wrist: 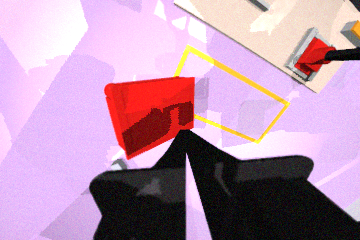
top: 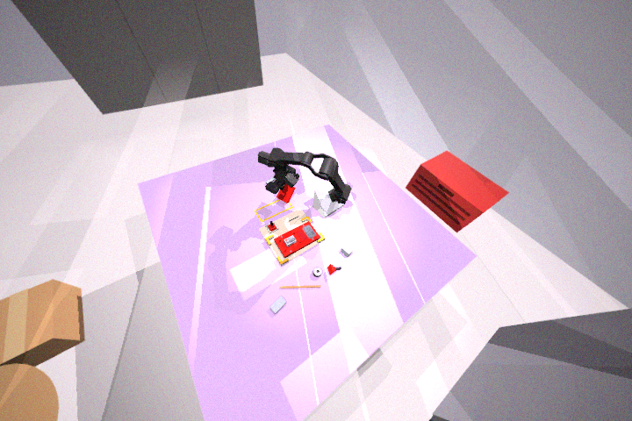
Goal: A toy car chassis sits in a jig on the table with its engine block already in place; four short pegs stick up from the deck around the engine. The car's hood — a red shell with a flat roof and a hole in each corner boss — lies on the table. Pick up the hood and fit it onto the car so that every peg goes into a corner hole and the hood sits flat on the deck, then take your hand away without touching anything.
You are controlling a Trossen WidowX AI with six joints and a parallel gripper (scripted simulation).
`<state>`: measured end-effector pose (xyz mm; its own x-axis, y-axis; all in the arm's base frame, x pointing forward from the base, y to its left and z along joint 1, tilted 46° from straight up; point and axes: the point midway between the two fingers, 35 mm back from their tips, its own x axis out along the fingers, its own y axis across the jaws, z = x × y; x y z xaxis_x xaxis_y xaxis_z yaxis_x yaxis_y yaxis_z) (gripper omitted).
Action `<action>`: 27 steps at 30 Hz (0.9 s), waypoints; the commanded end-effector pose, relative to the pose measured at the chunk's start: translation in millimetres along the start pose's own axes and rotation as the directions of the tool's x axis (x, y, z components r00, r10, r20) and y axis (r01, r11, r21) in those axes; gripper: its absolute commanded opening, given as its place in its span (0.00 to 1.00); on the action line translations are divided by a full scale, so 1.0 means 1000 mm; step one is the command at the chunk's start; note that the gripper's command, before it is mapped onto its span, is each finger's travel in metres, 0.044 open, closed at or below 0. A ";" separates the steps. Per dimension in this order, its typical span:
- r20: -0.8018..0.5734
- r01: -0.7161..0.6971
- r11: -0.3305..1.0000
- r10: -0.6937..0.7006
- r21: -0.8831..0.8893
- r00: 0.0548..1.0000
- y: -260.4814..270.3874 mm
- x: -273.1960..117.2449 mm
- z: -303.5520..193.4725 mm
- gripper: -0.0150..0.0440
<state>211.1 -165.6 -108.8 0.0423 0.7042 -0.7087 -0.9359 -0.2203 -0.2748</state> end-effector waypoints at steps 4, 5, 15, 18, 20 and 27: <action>-0.002 -0.002 1.000 0.002 -0.001 1.000 -0.001 -0.041 -0.003 0.25; -0.002 -0.002 1.000 0.002 -0.001 1.000 -0.001 -0.052 -0.003 0.25; -0.006 0.005 1.000 -0.005 0.004 1.000 -0.001 -0.075 -0.003 0.25; -0.006 0.005 1.000 -0.005 0.004 1.000 -0.001 -0.075 -0.003 0.25; -0.006 0.005 1.000 -0.005 0.004 1.000 -0.001 -0.075 -0.003 0.25; -0.006 0.005 1.000 -0.005 0.004 1.000 -0.001 -0.075 -0.003 0.25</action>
<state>210.0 -219.2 -56.5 0.0479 0.7025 -0.7101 -0.9366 -0.2155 -0.2763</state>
